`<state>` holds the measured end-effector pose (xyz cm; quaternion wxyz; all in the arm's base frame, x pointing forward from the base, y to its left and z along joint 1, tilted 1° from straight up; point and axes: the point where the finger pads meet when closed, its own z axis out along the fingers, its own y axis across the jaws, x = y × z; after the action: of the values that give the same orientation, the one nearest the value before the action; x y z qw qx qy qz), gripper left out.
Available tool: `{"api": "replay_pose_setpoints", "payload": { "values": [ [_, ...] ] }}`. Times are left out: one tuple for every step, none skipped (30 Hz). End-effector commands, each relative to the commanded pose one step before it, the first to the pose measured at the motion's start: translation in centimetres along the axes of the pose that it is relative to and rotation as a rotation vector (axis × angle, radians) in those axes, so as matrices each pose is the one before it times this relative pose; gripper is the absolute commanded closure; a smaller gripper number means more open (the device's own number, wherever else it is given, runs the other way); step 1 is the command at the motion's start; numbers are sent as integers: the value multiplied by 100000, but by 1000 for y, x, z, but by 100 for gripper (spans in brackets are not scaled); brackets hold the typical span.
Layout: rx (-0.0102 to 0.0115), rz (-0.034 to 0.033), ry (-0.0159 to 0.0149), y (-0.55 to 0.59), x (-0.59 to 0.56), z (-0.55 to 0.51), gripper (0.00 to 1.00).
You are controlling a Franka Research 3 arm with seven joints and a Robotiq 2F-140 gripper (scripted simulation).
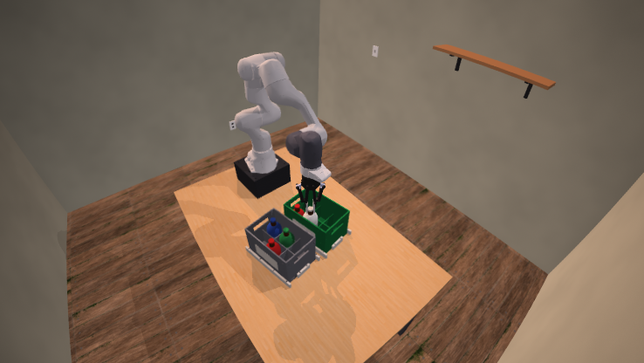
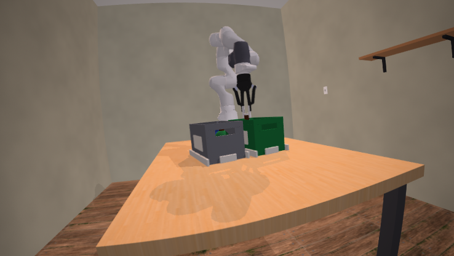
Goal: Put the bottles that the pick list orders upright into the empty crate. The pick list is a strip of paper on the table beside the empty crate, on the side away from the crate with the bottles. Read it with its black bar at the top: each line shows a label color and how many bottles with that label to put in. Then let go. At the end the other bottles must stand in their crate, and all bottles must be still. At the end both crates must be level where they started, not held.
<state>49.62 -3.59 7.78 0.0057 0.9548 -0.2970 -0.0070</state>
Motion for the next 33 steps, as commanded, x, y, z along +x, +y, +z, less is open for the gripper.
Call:
{"api": "replay_pose_setpoints", "payload": {
  "values": [
    [715, 896, 1601, -108, 605, -52, 100],
    [0, 0, 0, 0, -3, 100, 100],
    [0, 0, 0, 0, -3, 100, 100],
    [0, 0, 0, -1, -2, 100, 100],
    [0, 0, 0, -1, -1, 100, 100],
    [0, 0, 0, -1, -1, 100, 100],
    [0, 0, 0, -2, 0, 100, 100],
    [0, 0, 0, -2, 0, 100, 100],
    [0, 0, 0, -2, 1, 100, 100],
    [0, 0, 0, -2, 1, 100, 100],
    [0, 0, 0, 0, 0, 0, 100],
    [0, 0, 0, 0, 0, 0, 100],
    [0, 0, 0, -3, 2, 100, 100],
    [0, 0, 0, -3, 2, 100, 100],
    [0, 0, 0, -2, 0, 100, 100],
    [0, 0, 0, -1, -2, 100, 100],
    [0, 0, 0, -1, -3, 0, 100],
    [0, 0, 0, -1, -3, 0, 100],
    [0, 0, 0, -1, -2, 0, 100],
    [0, 0, 0, -1, -2, 0, 100],
    [0, 0, 0, -1, -2, 0, 100],
    [0, 0, 0, -1, -3, 0, 100],
    [0, 0, 0, 0, -4, 0, 100],
    [0, 0, 0, 1, -5, 0, 100],
    [0, 0, 0, 1, -6, 0, 100],
    [0, 0, 0, 2, -7, 0, 100],
    [0, 0, 0, 2, -8, 0, 100],
    [0, 0, 0, 0, 0, 0, 100],
    [0, 0, 0, 0, 0, 0, 100],
    [0, 0, 0, 2, -8, 0, 100],
    [0, 0, 0, 2, -8, 0, 100],
    [0, 0, 0, 2, -8, 0, 100],
    [0, 0, 0, 2, -7, 0, 100]
  ]
}}
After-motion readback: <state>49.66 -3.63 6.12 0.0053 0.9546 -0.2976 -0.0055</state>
